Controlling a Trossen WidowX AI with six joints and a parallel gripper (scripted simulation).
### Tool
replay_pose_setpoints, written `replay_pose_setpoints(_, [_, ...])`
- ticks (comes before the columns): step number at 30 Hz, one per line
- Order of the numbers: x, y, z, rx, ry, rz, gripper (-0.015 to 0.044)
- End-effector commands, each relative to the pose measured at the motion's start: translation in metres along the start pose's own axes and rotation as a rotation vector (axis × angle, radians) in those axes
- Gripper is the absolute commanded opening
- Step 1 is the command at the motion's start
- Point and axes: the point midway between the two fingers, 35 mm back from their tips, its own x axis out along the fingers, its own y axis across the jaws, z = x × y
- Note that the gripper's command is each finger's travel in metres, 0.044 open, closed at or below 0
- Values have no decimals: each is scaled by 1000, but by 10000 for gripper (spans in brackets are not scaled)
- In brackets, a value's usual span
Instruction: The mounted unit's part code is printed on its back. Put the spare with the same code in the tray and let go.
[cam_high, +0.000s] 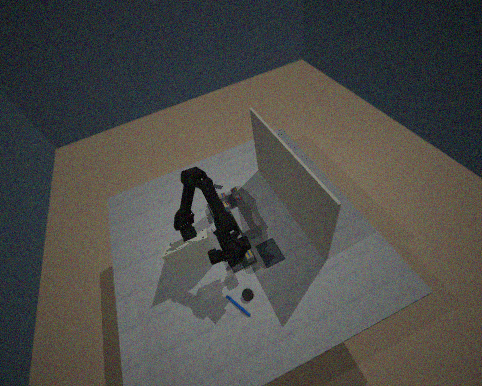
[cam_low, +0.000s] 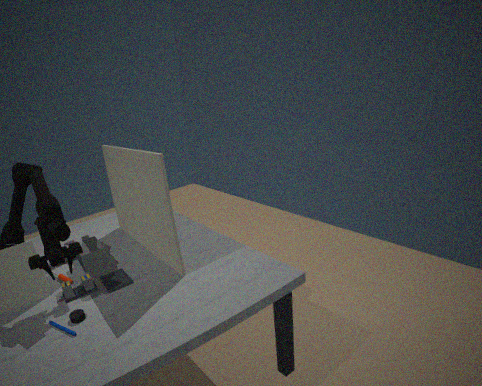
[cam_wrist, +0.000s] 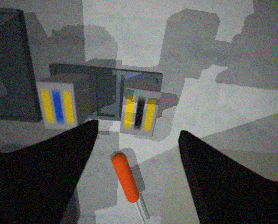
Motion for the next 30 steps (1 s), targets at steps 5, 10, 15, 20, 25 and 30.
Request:
replay_pose_setpoints(5, [15,1,-1,6,6,3,300])
replay_pose_setpoints(10, [23,1,-1,6,6,4,300])
replay_pose_setpoints(15, [32,1,-1,6,6,4,300])
replay_pose_setpoints(20, [40,1,-1,6,6,4,300])
replay_pose_setpoints(25, [48,1,-1,6,7,4,300])
replay_pose_setpoints(30, [57,1,-2,6,8,4,300])
